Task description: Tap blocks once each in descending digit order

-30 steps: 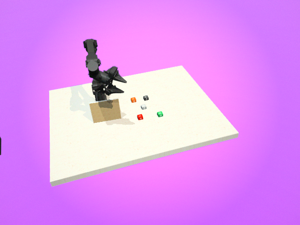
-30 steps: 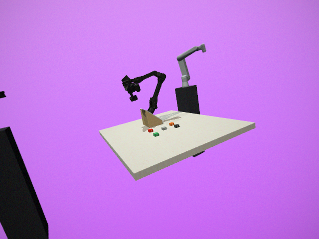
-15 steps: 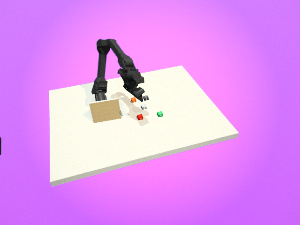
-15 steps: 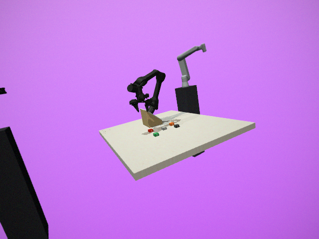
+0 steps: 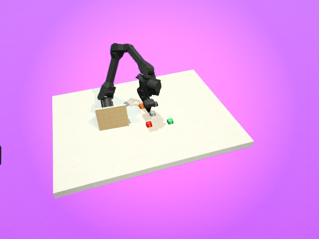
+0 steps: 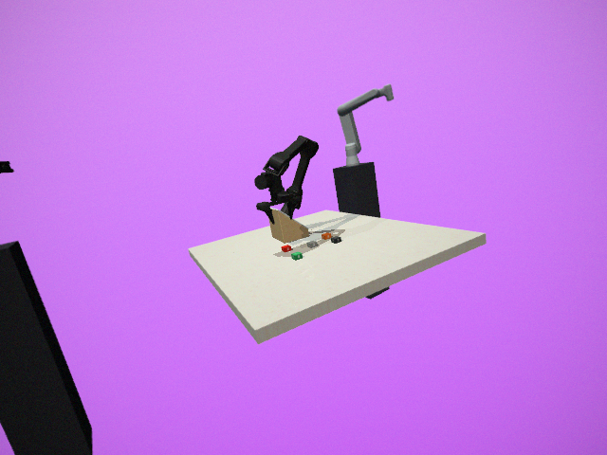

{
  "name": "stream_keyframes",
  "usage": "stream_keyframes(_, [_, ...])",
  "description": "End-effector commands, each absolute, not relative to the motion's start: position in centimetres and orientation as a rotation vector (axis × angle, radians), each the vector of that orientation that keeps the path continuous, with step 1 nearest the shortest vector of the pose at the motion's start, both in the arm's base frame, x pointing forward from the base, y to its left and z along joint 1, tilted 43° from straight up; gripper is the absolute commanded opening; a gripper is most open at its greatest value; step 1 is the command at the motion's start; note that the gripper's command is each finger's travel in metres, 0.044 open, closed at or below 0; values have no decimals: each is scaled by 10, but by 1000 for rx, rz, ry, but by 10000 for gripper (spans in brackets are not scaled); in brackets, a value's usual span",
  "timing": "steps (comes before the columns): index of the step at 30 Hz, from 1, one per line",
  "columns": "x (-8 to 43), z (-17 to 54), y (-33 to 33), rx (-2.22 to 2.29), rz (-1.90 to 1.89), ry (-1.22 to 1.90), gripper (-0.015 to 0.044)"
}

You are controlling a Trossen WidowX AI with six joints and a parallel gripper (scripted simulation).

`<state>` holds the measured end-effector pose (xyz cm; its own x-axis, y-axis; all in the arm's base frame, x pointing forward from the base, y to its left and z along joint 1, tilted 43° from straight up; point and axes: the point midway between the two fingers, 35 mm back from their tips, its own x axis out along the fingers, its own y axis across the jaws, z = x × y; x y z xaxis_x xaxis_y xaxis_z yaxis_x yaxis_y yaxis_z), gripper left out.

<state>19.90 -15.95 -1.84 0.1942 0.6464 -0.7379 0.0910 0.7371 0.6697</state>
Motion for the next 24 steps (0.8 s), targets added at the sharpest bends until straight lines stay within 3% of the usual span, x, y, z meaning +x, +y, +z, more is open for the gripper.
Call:
stream_keyframes(1, [199,-19,-157,687,436,1358,400])
stream_keyframes(17, [201,-18,-156,686,436,1358,400])
stream_keyframes(24, [261,44,-104,689,439,1355,400])
